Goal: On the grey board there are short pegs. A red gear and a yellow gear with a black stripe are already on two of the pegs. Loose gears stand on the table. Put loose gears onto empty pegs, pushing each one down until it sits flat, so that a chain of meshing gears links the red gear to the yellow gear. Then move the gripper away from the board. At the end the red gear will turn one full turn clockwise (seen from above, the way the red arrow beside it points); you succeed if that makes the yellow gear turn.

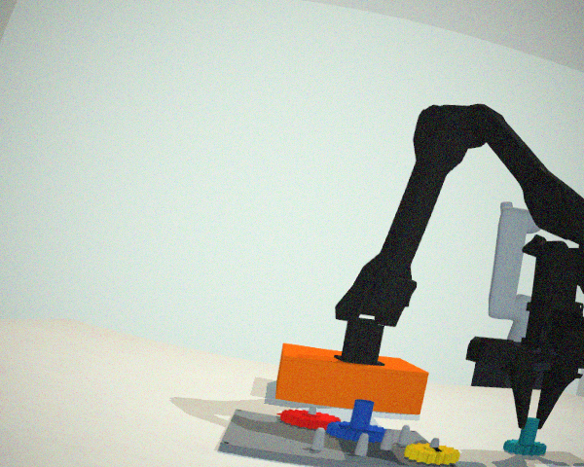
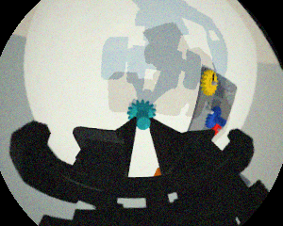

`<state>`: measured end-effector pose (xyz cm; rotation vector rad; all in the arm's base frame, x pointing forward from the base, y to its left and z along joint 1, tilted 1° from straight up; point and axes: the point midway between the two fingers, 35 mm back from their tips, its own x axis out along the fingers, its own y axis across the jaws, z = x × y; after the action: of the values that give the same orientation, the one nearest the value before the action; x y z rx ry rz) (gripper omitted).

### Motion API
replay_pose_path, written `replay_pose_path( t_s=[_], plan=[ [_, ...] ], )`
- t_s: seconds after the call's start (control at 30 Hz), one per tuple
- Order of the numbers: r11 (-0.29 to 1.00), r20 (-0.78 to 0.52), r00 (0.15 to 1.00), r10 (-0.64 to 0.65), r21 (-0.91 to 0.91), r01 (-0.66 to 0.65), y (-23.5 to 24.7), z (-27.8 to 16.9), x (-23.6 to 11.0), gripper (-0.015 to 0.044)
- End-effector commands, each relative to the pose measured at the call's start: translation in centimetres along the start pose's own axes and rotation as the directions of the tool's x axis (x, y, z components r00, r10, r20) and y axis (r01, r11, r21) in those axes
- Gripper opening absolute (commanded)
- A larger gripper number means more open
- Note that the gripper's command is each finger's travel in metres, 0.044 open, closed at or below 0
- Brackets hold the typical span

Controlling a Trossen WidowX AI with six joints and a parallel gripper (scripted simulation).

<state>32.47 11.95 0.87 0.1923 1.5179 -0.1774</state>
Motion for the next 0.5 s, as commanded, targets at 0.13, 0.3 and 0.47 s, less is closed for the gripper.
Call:
replay_pose_path(
  t_s=[0.13, 0.3, 0.47],
  plan=[
    [1.0, 0.009, 1.0, 0.002, -0.021, -0.001, 0.0, 0.3, -0.3, 0.0],
    [0.999, 0.014, 1.0, 0.002, -0.034, -0.002, 0.1, 0.7, -1.4, 0.0],
    [1.0, 0.013, 1.0, 0.002, -0.03, -0.002, 0.3, 0.9, -2.6, 0.0]
  ],
)
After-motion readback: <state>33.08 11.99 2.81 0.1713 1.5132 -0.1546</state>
